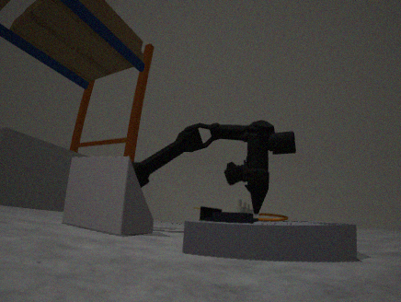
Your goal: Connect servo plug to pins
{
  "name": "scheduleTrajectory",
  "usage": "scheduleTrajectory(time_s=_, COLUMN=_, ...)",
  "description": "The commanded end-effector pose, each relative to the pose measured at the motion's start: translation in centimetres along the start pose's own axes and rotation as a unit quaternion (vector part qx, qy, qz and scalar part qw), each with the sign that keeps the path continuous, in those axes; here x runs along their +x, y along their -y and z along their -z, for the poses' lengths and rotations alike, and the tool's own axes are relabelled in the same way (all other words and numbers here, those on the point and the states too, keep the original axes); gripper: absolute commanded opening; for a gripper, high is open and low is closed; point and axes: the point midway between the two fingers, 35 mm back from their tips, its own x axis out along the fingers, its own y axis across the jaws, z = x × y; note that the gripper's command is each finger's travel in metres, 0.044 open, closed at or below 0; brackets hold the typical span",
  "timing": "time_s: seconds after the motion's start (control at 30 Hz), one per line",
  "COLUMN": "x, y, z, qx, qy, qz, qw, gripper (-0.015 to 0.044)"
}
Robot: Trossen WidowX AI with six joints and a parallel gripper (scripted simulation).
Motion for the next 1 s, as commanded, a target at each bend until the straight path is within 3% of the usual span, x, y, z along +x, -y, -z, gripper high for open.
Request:
scheduleTrajectory(time_s=0.0, x=-2.5, y=-0.1, z=0.3, qx=-0.004, qy=-0.006, qz=-0.002, qw=1.0, gripper=0.0)
scheduleTrajectory(time_s=0.33, x=-4.3, y=-0.4, z=-0.1, qx=-0.028, qy=-0.006, qz=-0.003, qw=1.0, gripper=0.0)
scheduleTrajectory(time_s=0.97, x=-4.9, y=-3.2, z=-2.6, qx=-0.303, qy=-0.003, qz=-0.011, qw=0.953, gripper=0.0)
